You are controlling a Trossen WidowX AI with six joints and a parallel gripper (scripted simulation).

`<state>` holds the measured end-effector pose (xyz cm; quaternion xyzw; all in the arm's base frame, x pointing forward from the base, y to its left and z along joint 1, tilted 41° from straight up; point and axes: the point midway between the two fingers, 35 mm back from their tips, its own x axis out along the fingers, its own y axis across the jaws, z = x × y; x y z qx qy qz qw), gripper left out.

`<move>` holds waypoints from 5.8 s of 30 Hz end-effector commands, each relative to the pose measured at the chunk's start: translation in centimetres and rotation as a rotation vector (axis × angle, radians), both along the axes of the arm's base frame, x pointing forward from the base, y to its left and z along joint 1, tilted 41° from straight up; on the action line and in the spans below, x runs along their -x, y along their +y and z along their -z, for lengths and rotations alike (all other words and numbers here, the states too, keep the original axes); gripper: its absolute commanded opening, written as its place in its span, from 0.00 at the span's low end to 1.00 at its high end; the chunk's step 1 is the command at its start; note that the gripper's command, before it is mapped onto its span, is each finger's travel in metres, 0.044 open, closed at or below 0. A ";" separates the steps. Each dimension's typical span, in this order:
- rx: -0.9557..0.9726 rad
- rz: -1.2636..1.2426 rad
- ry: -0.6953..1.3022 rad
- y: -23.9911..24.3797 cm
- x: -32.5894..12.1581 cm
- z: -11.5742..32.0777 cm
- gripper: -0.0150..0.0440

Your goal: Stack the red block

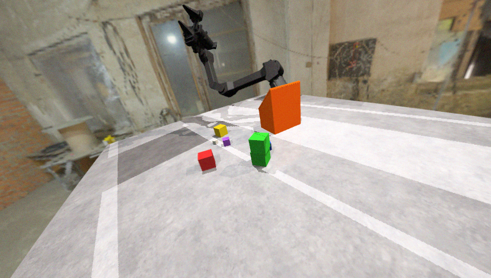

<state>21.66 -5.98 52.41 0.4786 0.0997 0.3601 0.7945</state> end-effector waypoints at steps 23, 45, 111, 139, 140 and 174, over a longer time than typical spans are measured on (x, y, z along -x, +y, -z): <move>0.621 0.333 -0.263 20.0 8.4 -1.1 1.00; 1.016 0.452 -0.077 30.2 -1.5 10.0 1.00; 1.722 0.543 1.458 1.0 -16.7 59.5 1.00; 1.723 0.544 1.458 -1.5 -16.6 62.4 1.00; 1.723 0.544 1.458 -1.6 -16.6 62.5 1.00; 1.724 0.545 1.458 -2.7 -16.4 63.8 0.59</move>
